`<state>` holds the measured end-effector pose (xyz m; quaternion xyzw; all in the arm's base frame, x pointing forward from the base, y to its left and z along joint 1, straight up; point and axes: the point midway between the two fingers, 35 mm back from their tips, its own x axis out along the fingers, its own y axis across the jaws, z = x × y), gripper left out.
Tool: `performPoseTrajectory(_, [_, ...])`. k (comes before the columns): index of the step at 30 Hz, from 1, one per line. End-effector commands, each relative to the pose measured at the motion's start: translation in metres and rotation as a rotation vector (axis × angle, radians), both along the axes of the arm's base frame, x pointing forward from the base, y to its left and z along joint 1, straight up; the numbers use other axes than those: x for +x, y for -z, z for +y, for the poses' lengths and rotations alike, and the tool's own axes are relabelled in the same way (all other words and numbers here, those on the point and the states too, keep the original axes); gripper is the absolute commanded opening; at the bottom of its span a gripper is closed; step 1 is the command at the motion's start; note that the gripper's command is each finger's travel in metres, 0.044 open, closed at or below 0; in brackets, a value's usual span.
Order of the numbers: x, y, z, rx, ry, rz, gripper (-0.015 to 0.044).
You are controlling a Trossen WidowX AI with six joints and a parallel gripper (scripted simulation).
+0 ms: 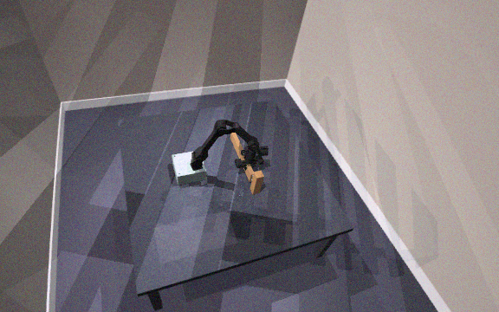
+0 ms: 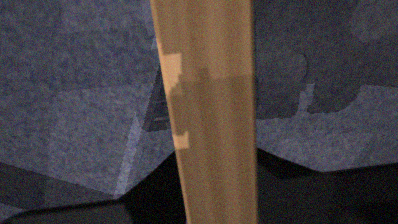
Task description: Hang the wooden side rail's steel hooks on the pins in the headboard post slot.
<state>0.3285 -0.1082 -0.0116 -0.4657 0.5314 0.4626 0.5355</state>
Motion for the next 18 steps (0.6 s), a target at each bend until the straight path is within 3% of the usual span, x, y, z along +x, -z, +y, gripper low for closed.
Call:
performPoseTrajectory(1, [0.0053,-0.0059,-0.0028,-0.008,0.002,-0.019,0.0])
performPoseTrajectory(18, [0.0069,-0.0062,-0.0048,-0.008,0.002,-0.019,0.0])
